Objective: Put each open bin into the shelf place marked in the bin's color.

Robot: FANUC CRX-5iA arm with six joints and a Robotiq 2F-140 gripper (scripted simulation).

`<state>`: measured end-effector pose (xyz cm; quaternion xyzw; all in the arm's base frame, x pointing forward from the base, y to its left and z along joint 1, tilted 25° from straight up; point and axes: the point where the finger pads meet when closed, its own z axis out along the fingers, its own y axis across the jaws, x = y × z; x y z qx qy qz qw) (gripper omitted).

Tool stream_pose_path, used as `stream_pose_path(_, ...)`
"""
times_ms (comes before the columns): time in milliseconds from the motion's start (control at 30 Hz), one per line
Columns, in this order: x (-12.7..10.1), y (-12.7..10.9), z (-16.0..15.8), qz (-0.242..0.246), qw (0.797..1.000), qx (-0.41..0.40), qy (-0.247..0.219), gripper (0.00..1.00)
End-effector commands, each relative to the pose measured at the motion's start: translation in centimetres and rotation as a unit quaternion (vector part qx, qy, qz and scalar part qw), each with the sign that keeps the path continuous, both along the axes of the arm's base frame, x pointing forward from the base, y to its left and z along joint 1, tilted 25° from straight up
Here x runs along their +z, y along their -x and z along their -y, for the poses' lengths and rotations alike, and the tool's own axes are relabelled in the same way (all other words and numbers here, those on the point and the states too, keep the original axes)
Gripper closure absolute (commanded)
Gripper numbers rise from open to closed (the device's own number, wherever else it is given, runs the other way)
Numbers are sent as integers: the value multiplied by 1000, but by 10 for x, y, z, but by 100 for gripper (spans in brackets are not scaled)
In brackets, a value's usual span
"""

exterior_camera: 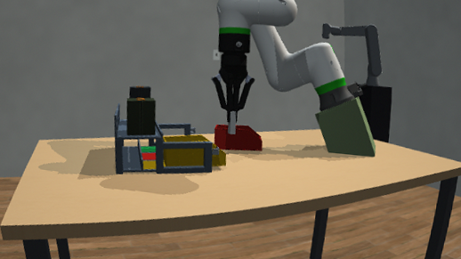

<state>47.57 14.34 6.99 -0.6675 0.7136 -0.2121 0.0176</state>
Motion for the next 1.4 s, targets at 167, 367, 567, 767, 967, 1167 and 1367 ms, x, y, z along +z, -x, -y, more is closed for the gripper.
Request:
stream_pose_path(167,-16,-5,5,0,1000,0,0,100)
stream_pose_path(367,-34,-12,10,0,1000,0,0,100)
stream_pose_path(567,-51,-17,15,0,1000,0,0,100)
stream_pose_path(767,-60,-20,18,0,1000,0,0,100)
stream_pose_path(967,-69,-23,21,0,1000,0,0,100)
stream_pose_path(1167,-73,-25,22,0,1000,0,0,100)
stream_pose_path(1367,-74,-25,22,0,1000,0,0,100)
